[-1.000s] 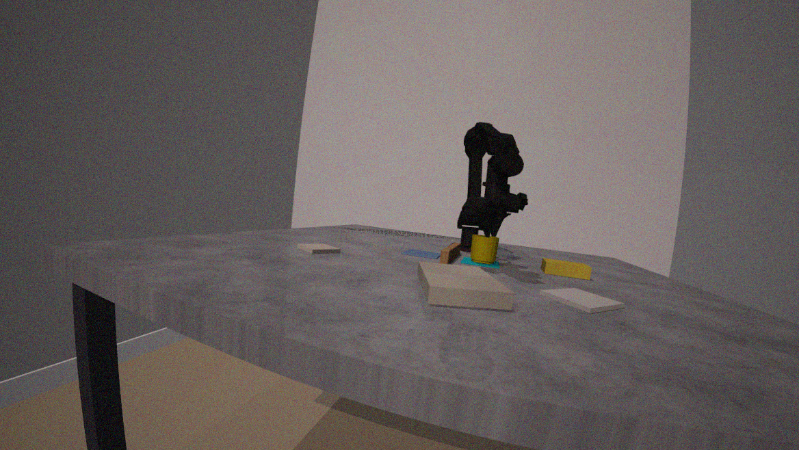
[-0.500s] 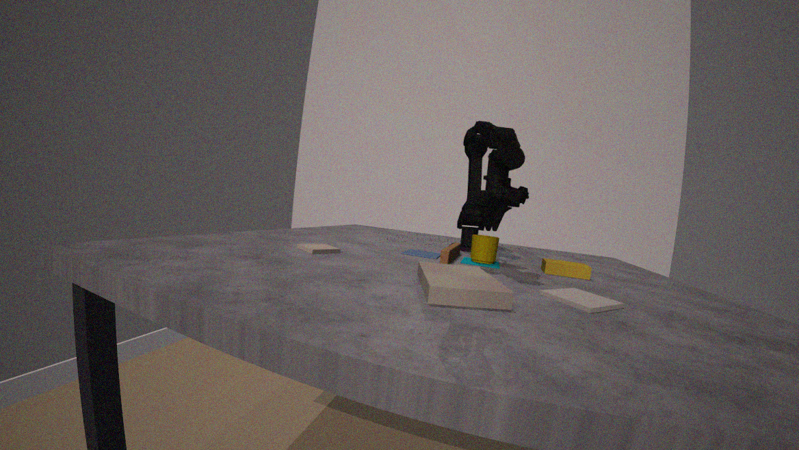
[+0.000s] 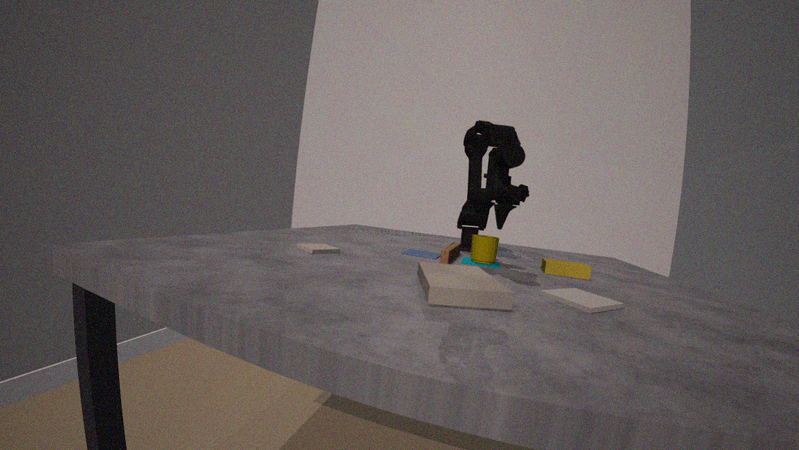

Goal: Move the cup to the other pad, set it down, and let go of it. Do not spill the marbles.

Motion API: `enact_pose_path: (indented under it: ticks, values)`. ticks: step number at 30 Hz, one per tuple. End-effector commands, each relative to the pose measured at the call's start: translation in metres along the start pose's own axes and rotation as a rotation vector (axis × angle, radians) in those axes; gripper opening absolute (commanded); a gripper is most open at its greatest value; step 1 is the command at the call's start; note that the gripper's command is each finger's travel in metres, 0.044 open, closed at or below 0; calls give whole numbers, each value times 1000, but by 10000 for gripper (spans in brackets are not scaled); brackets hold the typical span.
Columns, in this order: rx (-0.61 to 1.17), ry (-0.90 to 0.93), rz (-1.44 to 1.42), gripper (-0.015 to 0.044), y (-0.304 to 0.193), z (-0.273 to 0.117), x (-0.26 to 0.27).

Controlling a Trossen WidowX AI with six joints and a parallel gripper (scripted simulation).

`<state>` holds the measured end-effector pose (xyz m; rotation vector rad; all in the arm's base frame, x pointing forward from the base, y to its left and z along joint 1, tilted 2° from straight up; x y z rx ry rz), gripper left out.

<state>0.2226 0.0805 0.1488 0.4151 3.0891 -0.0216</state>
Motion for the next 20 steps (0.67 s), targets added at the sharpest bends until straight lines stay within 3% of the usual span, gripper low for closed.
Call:
enact_pose_path:
  ticks: [1,20]
  values:
    - [-1,-3,1,440,1,-9,-1]
    - [0,-5,5,440,3,-60,-2]
Point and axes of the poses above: the point midway between the two fingers, 35 mm back from their tips, its own z axis out along the fingers, its own x axis across the jaws, y = z × x, the point moved 3 cm from there along -z, back along the fingers, and after that the axes turned 13 degrees about -z, right-handed, at the moved point
